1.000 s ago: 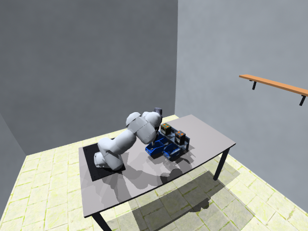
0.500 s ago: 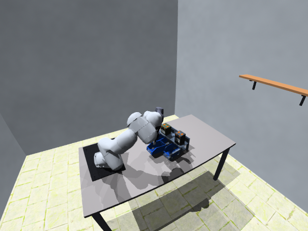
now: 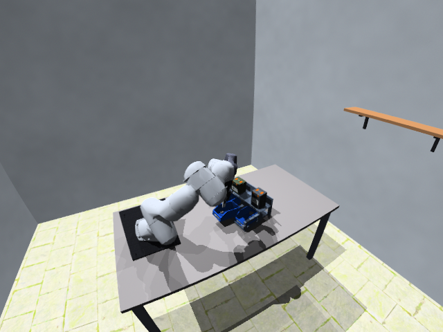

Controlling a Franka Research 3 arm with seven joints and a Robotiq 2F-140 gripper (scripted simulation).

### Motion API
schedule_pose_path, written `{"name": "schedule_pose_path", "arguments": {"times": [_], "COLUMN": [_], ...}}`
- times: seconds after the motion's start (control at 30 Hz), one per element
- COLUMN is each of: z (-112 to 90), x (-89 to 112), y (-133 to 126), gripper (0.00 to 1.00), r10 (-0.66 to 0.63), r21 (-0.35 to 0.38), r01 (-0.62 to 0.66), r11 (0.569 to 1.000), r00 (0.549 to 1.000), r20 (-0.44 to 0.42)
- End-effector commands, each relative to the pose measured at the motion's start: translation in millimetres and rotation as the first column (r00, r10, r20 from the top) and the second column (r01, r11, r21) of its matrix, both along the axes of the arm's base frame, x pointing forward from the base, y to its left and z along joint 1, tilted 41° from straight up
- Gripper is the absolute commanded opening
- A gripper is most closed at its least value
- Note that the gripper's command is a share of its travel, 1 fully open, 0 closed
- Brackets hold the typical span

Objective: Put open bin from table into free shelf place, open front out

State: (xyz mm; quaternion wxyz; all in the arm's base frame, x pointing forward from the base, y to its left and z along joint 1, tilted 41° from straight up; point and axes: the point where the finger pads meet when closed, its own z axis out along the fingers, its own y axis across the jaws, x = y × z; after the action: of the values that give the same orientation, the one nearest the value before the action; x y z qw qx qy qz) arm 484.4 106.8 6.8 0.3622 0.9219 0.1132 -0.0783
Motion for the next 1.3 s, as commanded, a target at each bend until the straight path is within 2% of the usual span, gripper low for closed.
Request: {"name": "schedule_pose_path", "arguments": {"times": [0.0,1.27], "z": [1,-1], "x": [2,19], "y": [0,5], "gripper": [0.0,0.0], "r10": [0.006,0.006], "r21": [-0.003,-0.002], "r01": [-0.006,-0.006], "r11": [1.0,1.0], "r00": [1.0,1.0], "r20": [-0.011,-0.011]}}
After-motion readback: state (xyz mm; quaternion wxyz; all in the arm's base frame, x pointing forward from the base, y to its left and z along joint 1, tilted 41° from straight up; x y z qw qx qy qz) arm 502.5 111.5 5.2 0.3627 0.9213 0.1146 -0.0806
